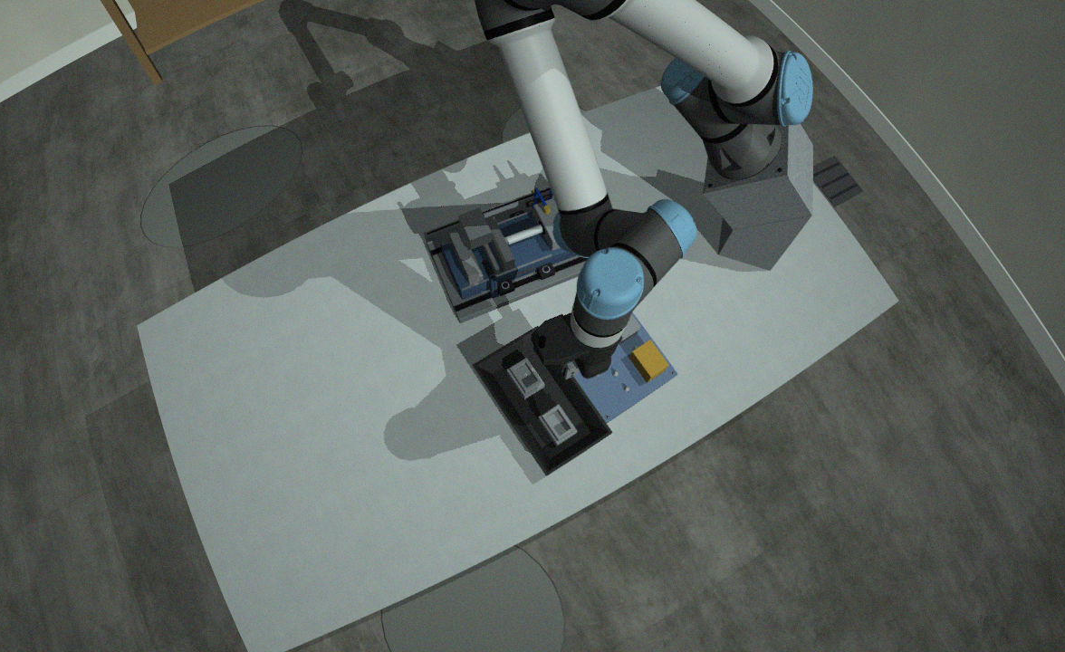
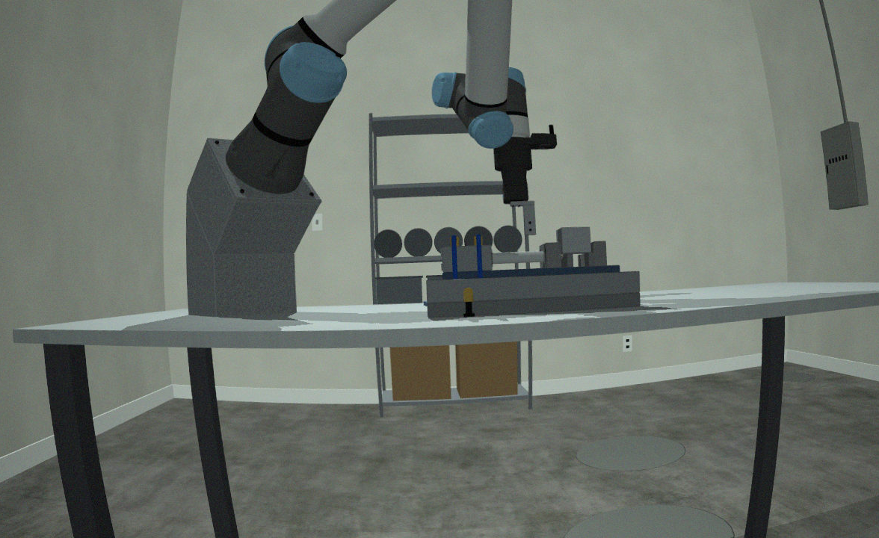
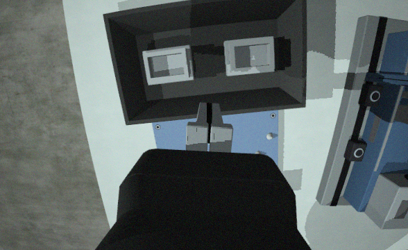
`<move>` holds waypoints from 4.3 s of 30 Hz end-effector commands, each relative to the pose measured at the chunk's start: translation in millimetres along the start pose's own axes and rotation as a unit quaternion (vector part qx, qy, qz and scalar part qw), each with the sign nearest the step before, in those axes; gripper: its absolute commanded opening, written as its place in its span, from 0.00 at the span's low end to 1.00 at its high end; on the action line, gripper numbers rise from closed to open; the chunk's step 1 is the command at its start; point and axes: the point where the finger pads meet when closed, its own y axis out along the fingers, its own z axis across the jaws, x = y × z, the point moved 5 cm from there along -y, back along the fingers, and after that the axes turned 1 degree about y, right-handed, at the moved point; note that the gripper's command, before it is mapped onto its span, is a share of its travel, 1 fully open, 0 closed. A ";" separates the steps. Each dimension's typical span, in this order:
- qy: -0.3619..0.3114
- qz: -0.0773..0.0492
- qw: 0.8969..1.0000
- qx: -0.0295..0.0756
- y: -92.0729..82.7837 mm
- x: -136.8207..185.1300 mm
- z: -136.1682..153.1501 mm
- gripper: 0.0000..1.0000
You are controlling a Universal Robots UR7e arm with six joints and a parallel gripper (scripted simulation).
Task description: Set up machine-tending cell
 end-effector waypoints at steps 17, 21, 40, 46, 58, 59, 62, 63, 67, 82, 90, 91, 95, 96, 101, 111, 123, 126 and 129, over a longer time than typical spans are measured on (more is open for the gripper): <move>0.000 0.001 1.000 -0.001 11.9 -0.6 -0.7 0.00; 0.000 0.001 1.000 -0.001 11.9 -0.6 -0.7 0.00; 0.000 0.001 1.000 -0.001 11.9 -0.6 -0.7 0.00; 0.000 0.001 1.000 -0.001 11.9 -0.6 -0.7 0.00; 0.000 0.001 1.000 -0.001 11.1 -0.6 -0.7 0.00; 0.000 0.001 1.000 -0.001 10.6 -0.6 -0.7 0.00; 0.000 0.001 1.000 -0.001 7.9 -0.6 -0.7 0.00; 0.000 0.001 1.000 -0.001 6.7 -0.6 -0.7 0.00; 0.000 0.001 1.000 -0.001 -0.2 -0.6 -0.7 0.00; 0.000 0.001 1.000 -0.001 -33.2 -0.5 -0.6 0.00; 0.000 0.001 1.000 -0.001 -45.5 -0.5 -0.6 0.00; 0.000 0.001 1.000 -0.001 -47.0 -0.5 -0.6 0.00; 0.000 0.001 1.000 -0.001 -51.3 -0.5 -0.6 0.00; 0.000 0.001 1.000 -0.001 -51.9 -0.5 -0.6 0.00; 0.000 0.001 1.000 -0.001 -53.1 -0.5 -0.6 0.00; 0.001 -0.002 1.000 -0.001 -51.8 -3.4 7.6 0.00; 0.006 -0.020 1.000 -0.009 -42.9 -21.4 79.9 0.00; 0.008 -0.024 1.000 -0.013 -40.5 -25.4 114.1 0.00; 0.009 -0.026 0.999 -0.016 -39.5 -26.5 150.0 0.00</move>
